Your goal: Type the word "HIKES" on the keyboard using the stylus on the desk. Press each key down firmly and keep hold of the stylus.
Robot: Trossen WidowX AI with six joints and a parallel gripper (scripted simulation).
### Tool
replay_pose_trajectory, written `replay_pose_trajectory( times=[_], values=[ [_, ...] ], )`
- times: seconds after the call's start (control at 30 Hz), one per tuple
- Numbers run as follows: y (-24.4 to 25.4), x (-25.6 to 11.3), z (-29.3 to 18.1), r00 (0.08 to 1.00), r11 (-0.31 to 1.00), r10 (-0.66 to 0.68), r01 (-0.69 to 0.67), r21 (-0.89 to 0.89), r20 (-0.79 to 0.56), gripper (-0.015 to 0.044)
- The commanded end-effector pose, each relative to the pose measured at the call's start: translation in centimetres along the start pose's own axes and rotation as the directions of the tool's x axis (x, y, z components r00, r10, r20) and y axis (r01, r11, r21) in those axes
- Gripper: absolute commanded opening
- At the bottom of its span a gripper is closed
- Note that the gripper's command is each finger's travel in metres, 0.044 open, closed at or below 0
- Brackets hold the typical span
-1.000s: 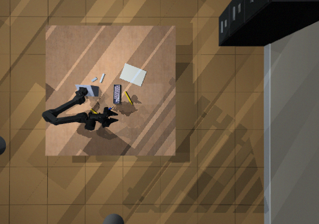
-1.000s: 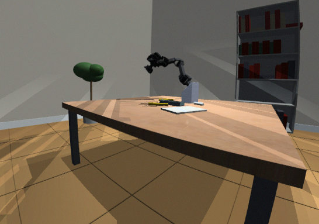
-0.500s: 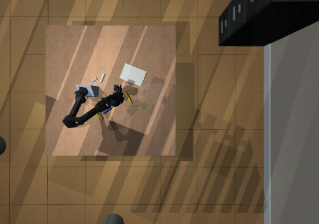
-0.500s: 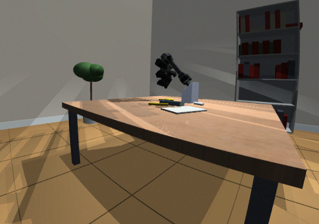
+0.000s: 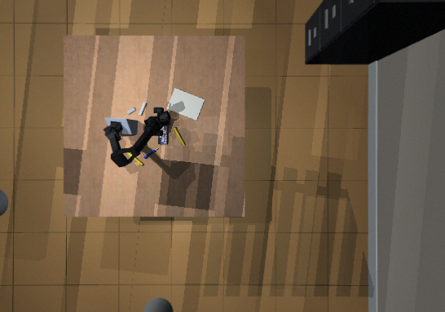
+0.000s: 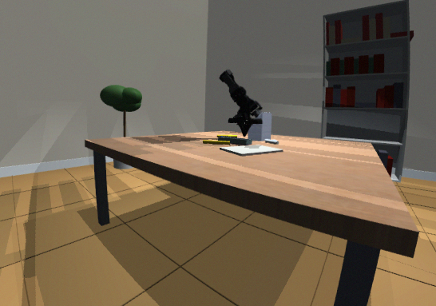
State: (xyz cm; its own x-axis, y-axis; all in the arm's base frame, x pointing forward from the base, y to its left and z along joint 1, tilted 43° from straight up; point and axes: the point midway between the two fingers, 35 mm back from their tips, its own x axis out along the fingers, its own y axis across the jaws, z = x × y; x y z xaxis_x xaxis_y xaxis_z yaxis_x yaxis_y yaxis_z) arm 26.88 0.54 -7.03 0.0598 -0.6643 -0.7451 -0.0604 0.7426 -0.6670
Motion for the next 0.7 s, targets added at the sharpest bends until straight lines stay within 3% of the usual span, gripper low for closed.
replay_pose_trajectory(
  times=[0.0, 0.13, 0.3, 0.67],
  values=[
    [0.0, -0.1, 0.3, 1.0, 1.0, -0.011, 0.011, 0.004, 0.007, 0.0],
    [-0.2, -0.2, 0.3, 1.0, 1.0, -0.011, 0.011, 0.004, 0.007, 0.0],
    [-5.9, -0.2, 0.3, 1.0, 1.0, -0.013, 0.013, 0.004, 0.006, 0.0],
    [-6.4, -0.2, 0.3, 1.0, 1.0, -0.013, 0.013, 0.004, 0.006, 0.0]
  ],
)
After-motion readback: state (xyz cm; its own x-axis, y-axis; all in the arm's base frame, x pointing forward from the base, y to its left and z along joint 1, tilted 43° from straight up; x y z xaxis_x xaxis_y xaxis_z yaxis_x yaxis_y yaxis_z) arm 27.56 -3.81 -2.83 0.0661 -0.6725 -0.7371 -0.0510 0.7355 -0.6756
